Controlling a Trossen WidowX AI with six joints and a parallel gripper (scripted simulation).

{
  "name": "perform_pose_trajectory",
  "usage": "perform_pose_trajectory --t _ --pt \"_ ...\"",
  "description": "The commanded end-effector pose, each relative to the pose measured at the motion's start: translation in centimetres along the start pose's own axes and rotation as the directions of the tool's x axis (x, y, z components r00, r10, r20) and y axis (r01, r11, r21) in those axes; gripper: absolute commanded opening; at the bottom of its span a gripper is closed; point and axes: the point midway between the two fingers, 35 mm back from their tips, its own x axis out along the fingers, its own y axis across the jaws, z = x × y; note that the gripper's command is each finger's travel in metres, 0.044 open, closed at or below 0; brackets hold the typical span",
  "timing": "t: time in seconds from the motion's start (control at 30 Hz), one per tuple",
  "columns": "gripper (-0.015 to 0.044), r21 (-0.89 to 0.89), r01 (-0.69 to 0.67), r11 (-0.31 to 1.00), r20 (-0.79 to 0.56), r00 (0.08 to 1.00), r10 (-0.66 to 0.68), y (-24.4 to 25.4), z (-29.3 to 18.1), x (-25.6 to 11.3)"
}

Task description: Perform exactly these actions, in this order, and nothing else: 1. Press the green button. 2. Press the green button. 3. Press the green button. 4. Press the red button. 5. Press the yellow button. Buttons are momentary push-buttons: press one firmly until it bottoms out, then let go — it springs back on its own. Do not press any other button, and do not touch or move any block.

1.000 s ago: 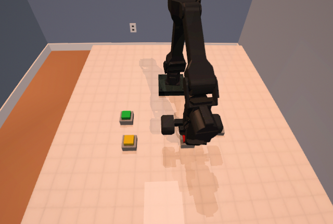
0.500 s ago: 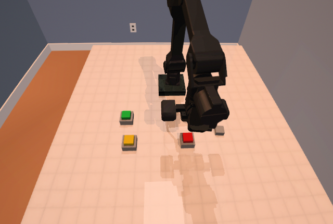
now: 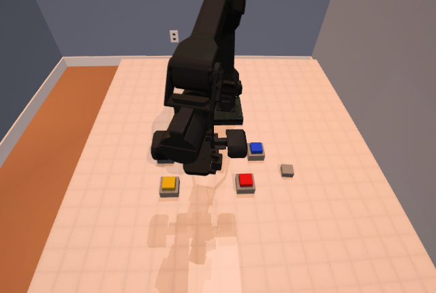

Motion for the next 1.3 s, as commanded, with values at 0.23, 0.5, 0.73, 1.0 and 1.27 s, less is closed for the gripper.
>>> perform_pose_trajectory --t 0.23,0.5,0.73,1.0,1.27 --pt "0.002 -0.003 0.018 1.0 -0.011 1.0 -0.018 -8.5 -1.3 0.0" --pt "0.002 -0.003 0.018 1.0 -0.012 1.0 -0.018 -8.6 -1.4 5.9" --pt "0.002 -0.003 0.018 1.0 -0.012 1.0 -0.018 -8.7 -1.4 6.5" --pt "0.002 -0.003 0.018 1.0 -0.012 1.0 -0.018 -8.7 -1.4 7.8" --pt "0.002 -0.003 0.018 1.0 -0.012 1.0 -0.018 -8.7 -1.5 9.1"
